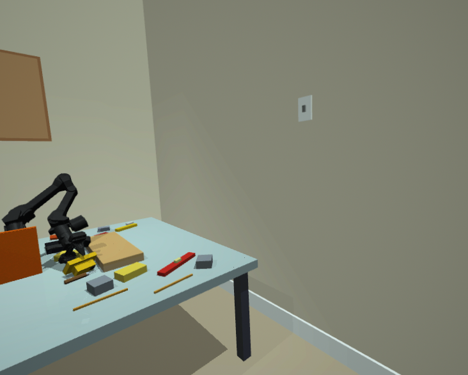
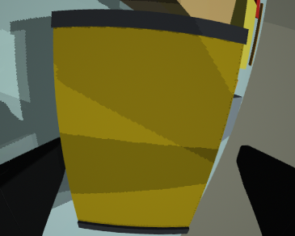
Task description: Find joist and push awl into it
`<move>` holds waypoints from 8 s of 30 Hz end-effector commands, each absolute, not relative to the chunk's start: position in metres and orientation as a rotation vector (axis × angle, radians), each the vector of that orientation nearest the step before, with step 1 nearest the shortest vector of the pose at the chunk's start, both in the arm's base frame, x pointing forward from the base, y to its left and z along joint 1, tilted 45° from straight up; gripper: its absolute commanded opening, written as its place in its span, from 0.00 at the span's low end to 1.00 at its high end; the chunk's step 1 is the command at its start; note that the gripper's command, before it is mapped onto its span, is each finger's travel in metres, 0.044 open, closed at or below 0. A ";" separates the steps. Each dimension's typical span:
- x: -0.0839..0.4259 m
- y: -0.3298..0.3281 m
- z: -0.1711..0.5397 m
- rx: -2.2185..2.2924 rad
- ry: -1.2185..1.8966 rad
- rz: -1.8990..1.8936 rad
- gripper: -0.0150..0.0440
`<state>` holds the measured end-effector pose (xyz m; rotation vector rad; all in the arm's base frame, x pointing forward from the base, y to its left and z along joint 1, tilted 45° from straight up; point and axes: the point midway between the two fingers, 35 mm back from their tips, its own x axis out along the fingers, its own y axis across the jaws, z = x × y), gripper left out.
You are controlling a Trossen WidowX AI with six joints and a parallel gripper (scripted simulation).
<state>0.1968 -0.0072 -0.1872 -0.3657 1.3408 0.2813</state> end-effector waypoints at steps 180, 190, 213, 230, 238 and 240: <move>0.227 -0.071 -0.186 -0.870 0.227 1.790 0.25; 0.226 -0.071 -0.186 -0.889 0.242 1.782 0.25; 0.224 -0.067 -0.186 -0.965 0.304 1.745 0.25; 0.223 -0.065 -0.186 -1.018 0.344 1.721 0.25; 0.223 -0.064 -0.186 -1.048 0.367 1.706 0.25; 0.223 -0.064 -0.186 -1.055 0.373 1.702 0.25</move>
